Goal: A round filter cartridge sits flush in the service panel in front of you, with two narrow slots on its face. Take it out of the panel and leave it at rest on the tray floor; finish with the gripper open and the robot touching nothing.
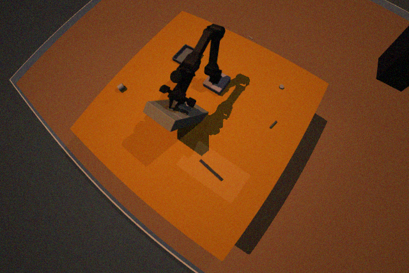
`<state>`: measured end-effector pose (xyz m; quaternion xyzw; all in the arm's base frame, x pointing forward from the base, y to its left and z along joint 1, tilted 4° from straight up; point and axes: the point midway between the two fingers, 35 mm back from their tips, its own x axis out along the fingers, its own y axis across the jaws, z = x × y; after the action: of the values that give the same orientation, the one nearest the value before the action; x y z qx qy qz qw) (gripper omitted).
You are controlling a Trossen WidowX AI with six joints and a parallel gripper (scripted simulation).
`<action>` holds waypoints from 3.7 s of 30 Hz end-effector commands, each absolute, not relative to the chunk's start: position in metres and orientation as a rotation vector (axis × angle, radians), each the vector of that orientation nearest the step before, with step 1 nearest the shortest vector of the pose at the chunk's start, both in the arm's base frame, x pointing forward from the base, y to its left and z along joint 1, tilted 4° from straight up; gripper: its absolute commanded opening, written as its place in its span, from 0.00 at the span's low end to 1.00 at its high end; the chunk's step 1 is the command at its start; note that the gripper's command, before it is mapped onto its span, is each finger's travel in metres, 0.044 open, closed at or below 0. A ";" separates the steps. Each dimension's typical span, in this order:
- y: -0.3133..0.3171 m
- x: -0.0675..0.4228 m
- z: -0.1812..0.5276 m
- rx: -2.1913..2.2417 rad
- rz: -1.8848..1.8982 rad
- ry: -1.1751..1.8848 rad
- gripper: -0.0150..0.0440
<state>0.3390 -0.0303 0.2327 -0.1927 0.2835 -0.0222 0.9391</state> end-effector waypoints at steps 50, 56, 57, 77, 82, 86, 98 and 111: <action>-0.019 0.249 0.208 -0.192 -0.102 0.574 0.25; -0.018 0.248 0.205 -0.188 -0.098 0.584 0.39; -0.018 0.248 0.205 -0.188 -0.098 0.584 0.41; -0.019 0.279 0.270 -0.192 -0.102 0.571 0.41; -0.018 0.279 0.285 -0.191 -0.103 0.568 0.54; -0.015 0.277 0.325 -0.187 -0.104 0.559 0.72; -0.018 0.251 0.240 -0.029 -0.141 0.914 0.77; -0.020 0.247 0.210 0.008 -0.157 0.994 0.77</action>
<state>0.2455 -0.0199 0.2161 0.0002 0.4719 -0.0757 0.8784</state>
